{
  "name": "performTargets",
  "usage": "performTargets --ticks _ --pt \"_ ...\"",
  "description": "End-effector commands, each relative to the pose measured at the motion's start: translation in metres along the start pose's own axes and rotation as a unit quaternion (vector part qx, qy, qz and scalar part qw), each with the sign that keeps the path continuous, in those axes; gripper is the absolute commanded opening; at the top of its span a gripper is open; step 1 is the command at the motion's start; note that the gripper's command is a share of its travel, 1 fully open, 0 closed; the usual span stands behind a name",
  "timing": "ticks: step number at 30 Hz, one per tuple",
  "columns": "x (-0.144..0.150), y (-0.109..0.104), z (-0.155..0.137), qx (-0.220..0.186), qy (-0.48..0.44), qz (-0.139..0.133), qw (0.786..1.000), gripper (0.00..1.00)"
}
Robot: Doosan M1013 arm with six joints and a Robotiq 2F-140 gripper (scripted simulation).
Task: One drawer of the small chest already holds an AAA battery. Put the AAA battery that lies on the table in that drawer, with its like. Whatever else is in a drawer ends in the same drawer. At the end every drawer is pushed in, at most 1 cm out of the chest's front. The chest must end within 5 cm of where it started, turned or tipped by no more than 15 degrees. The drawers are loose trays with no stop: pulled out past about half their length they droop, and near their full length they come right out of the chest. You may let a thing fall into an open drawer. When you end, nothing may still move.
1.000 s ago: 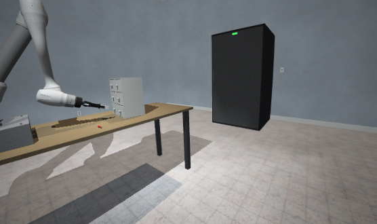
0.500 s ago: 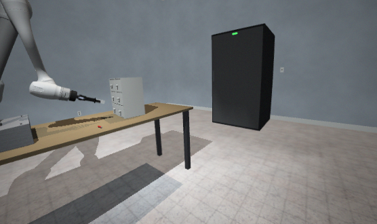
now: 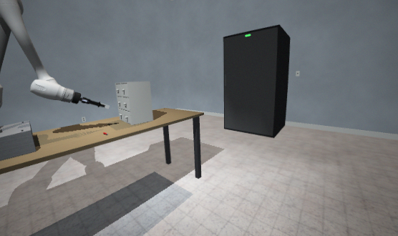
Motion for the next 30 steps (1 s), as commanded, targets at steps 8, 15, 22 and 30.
performTargets --ticks 8,15,22,30 --pt "-0.004 -0.024 0.026 -0.122 0.000 -0.019 0.992 0.00" --pt "-0.007 -0.037 0.041 -0.192 0.000 -0.029 0.981 0.00" --pt "-0.007 -0.042 0.048 -0.222 0.000 -0.035 0.975 0.00" --pt "-0.010 -0.055 0.065 -0.304 0.000 -0.048 0.951 0.00"
Point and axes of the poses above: the point where the finger pads meet when closed, its own y axis out along the fingers, its own x axis across the jaws, z = x × y, the point moved 7 cm from there along -y, back along the fingers, and after that the axes turned 9 degrees about y, right-handed, at the moved point
